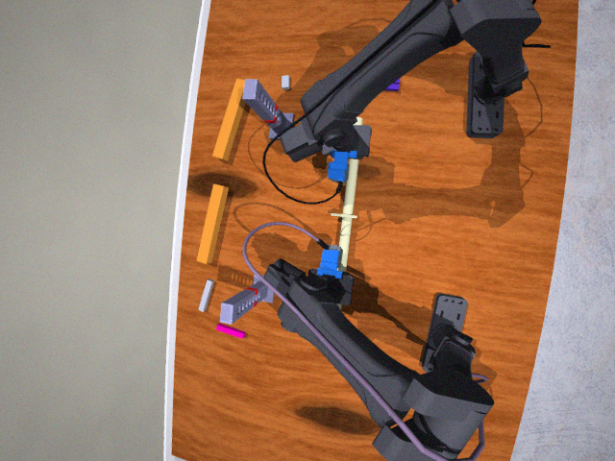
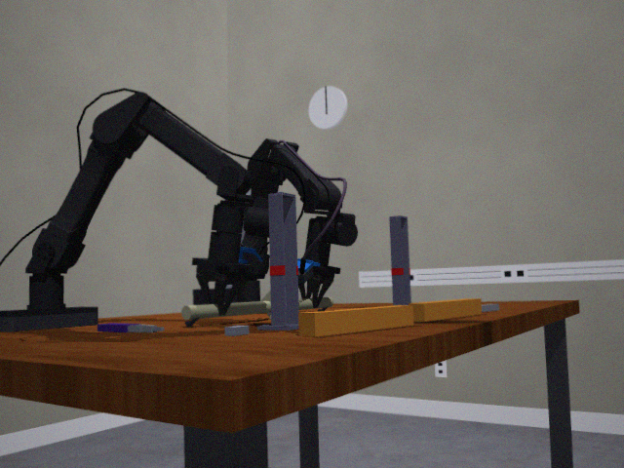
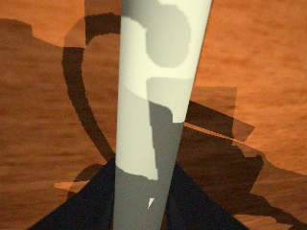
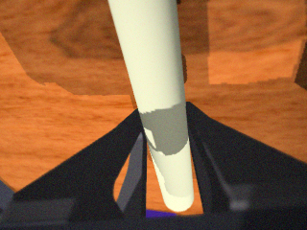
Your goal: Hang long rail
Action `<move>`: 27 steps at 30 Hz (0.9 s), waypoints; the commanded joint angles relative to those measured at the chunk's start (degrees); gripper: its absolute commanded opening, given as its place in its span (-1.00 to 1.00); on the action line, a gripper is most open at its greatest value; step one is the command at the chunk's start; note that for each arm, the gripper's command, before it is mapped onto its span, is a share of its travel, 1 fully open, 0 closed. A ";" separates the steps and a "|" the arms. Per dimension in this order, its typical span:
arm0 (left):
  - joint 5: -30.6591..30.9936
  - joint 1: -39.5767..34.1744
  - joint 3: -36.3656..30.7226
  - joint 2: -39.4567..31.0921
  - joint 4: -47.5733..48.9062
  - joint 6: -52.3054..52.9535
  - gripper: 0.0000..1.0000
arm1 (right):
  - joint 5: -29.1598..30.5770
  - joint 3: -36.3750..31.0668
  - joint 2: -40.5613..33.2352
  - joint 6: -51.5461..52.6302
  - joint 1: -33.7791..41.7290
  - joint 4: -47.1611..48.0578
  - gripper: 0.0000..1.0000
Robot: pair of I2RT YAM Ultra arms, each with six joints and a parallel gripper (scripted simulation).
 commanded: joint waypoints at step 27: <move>-1.18 0.04 6.07 -5.82 -6.28 -0.16 -0.62 | 1.40 4.87 -5.83 0.00 -0.05 -6.09 -0.62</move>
